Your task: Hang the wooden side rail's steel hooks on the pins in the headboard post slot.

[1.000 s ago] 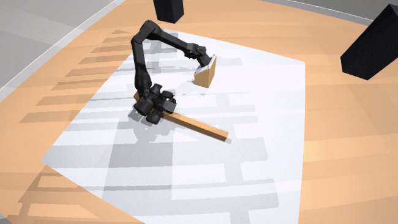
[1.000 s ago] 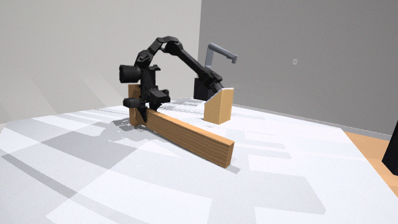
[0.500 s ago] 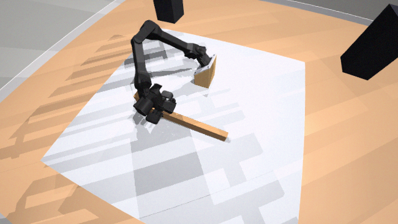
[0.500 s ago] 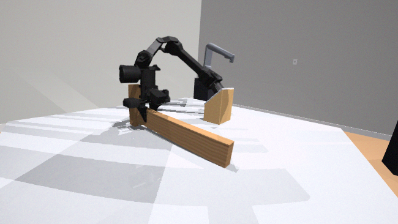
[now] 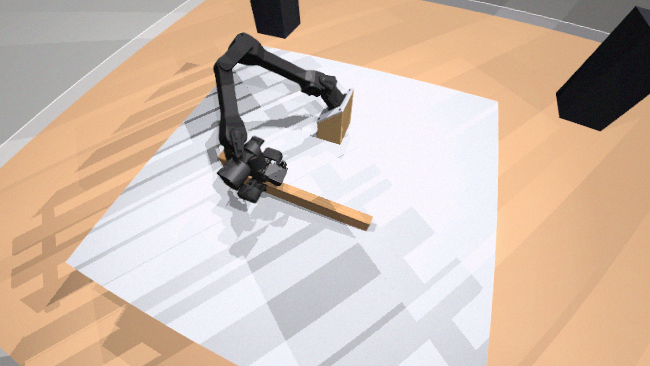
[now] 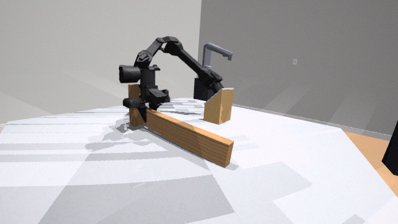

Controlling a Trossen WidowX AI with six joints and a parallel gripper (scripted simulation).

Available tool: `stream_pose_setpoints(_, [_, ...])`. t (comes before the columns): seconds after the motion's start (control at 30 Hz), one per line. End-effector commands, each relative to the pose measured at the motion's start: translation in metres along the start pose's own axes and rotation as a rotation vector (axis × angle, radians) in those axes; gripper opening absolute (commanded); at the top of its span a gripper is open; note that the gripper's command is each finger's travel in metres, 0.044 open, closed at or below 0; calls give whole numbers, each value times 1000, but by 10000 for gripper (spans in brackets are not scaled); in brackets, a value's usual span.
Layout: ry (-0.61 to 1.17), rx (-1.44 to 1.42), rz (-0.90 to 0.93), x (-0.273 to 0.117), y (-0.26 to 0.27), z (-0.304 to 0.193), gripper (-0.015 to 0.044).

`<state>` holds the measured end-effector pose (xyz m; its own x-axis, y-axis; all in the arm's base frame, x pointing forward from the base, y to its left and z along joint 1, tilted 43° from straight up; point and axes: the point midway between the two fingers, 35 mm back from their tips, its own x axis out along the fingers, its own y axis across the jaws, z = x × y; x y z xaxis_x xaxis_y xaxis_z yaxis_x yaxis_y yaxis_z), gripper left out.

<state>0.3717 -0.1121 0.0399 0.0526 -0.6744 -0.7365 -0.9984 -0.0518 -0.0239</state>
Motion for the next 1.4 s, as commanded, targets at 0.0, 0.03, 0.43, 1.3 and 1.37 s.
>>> stream_pose_setpoints(0.0, [3, 5, -14, -3, -3, -3, 0])
stream_pose_setpoints(0.03, [3, 5, -14, -3, -3, -3, 0])
stream_pose_setpoints(0.43, [3, 5, -14, -1, -3, -3, 0])
stream_pose_setpoints(1.3, [3, 5, -14, 3, -3, -3, 0])
stream_pose_setpoints(1.37, [3, 5, -14, 3, -3, -3, 0])
